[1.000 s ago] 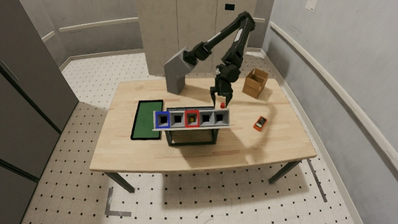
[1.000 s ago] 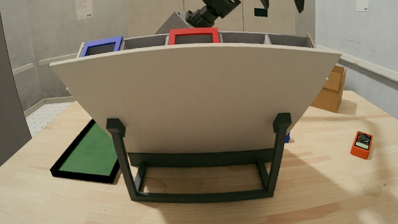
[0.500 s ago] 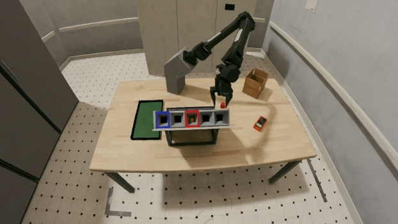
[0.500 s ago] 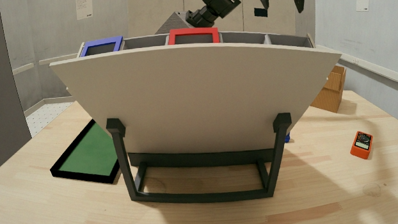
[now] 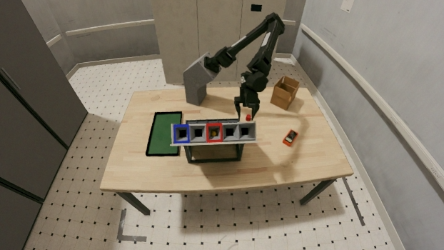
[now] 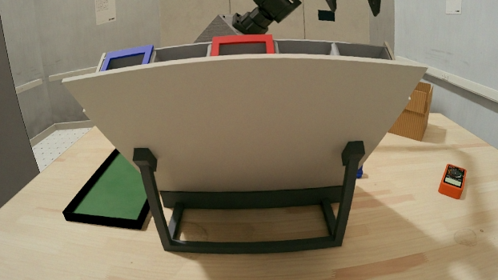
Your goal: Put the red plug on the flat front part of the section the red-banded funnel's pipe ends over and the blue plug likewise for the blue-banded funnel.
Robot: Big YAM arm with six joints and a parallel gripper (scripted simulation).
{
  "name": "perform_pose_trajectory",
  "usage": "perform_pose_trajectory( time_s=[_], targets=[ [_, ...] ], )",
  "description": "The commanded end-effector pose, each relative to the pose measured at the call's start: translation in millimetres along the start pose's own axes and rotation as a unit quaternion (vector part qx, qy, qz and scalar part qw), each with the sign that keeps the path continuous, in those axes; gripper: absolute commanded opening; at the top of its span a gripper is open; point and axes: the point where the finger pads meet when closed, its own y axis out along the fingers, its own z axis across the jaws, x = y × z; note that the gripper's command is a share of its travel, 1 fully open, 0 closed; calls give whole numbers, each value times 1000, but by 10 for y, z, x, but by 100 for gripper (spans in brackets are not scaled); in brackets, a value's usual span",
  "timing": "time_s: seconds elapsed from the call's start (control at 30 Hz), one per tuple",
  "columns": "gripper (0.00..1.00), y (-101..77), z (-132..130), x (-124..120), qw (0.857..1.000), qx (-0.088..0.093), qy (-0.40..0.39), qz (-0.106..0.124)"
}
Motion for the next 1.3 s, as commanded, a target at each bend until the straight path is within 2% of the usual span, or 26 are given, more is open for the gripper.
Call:
perform_pose_trajectory(
  time_s=[0.0,1.27],
  targets=[
    [59,-158,145,253,999,3,-24,-22],
    [59,-245,225,393,999,3,-24,-23]
  ],
)
